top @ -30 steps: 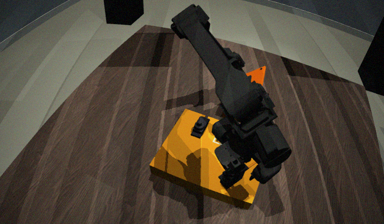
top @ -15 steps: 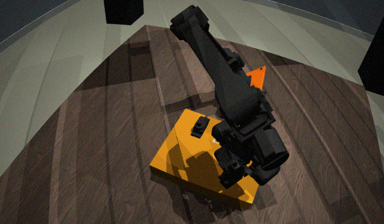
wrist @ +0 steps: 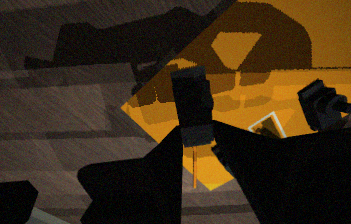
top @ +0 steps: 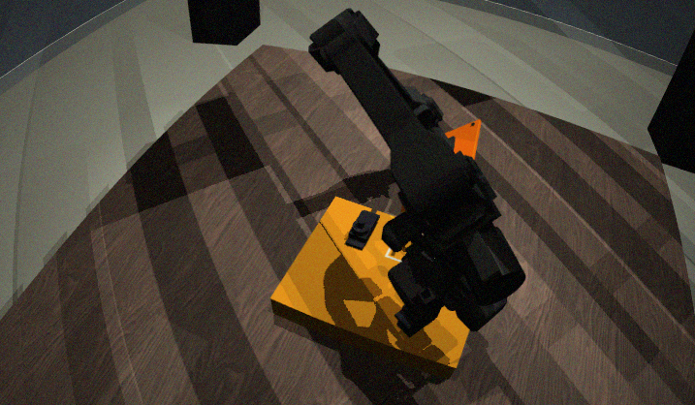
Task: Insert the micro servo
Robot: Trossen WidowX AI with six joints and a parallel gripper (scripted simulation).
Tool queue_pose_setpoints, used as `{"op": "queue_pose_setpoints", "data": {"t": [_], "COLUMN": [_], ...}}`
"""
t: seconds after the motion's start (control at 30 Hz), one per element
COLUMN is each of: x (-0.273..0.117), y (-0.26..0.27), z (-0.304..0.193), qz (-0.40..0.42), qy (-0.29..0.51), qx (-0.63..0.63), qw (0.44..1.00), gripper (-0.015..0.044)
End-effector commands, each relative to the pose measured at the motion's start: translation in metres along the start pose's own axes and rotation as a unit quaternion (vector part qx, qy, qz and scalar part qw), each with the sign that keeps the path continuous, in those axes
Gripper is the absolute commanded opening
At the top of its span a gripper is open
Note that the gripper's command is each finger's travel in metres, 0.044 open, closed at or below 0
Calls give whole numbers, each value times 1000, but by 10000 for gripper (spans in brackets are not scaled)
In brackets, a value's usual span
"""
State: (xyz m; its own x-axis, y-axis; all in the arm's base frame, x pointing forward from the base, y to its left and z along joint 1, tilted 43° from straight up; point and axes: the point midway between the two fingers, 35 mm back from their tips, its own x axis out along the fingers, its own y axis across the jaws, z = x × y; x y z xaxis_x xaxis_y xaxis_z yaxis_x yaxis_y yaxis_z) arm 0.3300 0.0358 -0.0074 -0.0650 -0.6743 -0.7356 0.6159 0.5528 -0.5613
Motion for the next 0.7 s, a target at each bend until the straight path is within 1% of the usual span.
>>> {"op": "queue_pose_setpoints", "data": {"t": [0.0, 0.47, 0.67], "x": [-22, -24, -24], "y": [-1, -7, -15], "z": [-1, -2, -13], "qz": [11, 11, 10], "qy": [-5, -5, -5], "qx": [5, 4, 4], "qw": [1000, 1000, 1000], "gripper": [0, 0, 0]}}
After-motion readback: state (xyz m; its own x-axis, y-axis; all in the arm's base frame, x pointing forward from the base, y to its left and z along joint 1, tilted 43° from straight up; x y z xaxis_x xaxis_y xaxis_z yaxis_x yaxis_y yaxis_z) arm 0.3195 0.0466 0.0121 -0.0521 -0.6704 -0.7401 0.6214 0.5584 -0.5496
